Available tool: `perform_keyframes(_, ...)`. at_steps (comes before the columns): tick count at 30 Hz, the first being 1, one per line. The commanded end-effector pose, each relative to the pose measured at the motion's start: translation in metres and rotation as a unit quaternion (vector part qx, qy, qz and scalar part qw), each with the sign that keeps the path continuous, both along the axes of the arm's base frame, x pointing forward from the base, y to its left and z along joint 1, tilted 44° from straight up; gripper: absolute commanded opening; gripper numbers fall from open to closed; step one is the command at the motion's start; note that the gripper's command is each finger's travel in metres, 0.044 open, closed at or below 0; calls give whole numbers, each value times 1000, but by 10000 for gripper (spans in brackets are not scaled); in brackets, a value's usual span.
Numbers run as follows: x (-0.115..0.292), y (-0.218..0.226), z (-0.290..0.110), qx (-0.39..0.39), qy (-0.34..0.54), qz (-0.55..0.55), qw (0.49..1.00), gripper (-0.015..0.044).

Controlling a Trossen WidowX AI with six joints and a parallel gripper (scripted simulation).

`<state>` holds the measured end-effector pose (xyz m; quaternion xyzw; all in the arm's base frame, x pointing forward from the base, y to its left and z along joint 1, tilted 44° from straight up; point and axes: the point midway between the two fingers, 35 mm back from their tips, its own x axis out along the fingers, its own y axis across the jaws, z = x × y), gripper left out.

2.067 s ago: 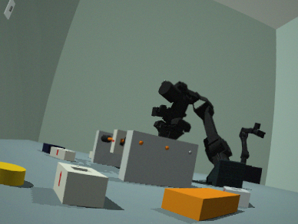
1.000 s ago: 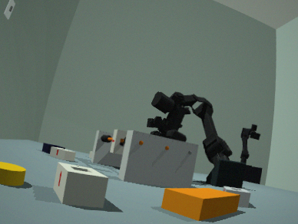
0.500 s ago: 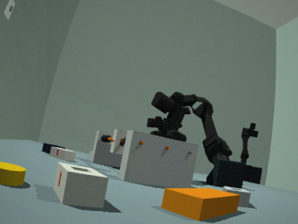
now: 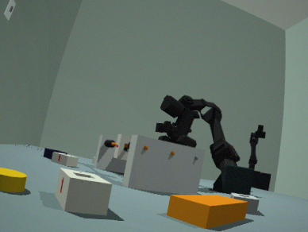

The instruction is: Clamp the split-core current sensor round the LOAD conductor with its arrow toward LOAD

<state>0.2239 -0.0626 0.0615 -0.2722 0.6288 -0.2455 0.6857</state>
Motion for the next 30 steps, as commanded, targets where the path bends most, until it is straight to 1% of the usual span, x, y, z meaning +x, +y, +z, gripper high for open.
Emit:
perform_keyframes(1, -14, 2, 4, -1, -4, 1, 1000, 0)
perform_keyframes(8, -40, 3, 7, -1, -3, 1, 1000, 0)
perform_keyframes(15, -41, 2, 5, -1, -3, 1, 1000, 0)
perform_keyframes(26, -40, 2, 6, -2, 0, 1, 1000, 289)
perform_keyframes(30, -40, 2, 6, -2, 0, 1, 1000, 289)
